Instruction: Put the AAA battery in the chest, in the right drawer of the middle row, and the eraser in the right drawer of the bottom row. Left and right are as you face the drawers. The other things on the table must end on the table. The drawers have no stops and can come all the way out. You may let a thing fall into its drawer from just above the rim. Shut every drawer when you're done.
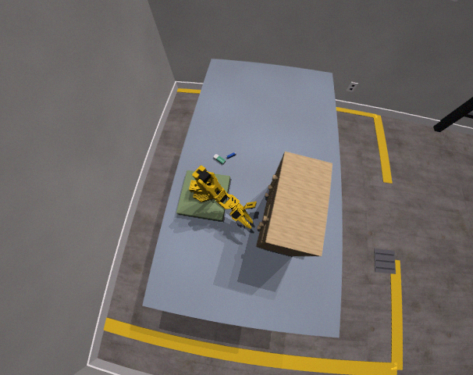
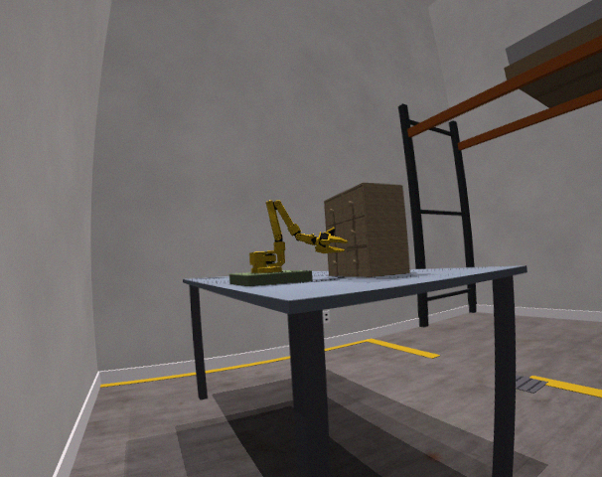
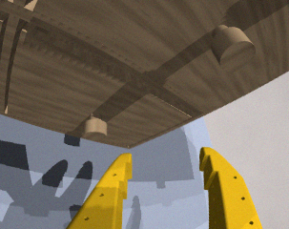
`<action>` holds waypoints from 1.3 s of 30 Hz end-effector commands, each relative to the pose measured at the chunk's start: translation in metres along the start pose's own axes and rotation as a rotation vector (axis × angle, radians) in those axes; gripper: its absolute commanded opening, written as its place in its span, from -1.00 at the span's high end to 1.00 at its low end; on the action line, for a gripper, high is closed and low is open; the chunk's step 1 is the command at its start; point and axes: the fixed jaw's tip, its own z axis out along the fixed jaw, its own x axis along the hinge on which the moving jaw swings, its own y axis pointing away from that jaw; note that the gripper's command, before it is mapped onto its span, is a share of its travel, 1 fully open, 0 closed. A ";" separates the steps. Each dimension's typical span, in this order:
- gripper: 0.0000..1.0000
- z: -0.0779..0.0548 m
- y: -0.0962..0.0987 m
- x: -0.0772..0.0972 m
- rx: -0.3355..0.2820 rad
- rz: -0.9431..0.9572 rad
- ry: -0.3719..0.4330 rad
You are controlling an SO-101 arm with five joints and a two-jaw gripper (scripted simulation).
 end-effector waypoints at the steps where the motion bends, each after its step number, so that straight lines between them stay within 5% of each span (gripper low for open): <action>1: 0.57 0.006 -0.006 -0.013 0.030 -0.014 -0.053; 9: 0.57 0.006 -0.006 -0.013 0.030 -0.014 -0.054; 19: 0.57 0.009 0.033 0.023 -0.052 -0.015 0.020; 39: 0.57 0.010 0.031 0.021 -0.037 -0.015 0.006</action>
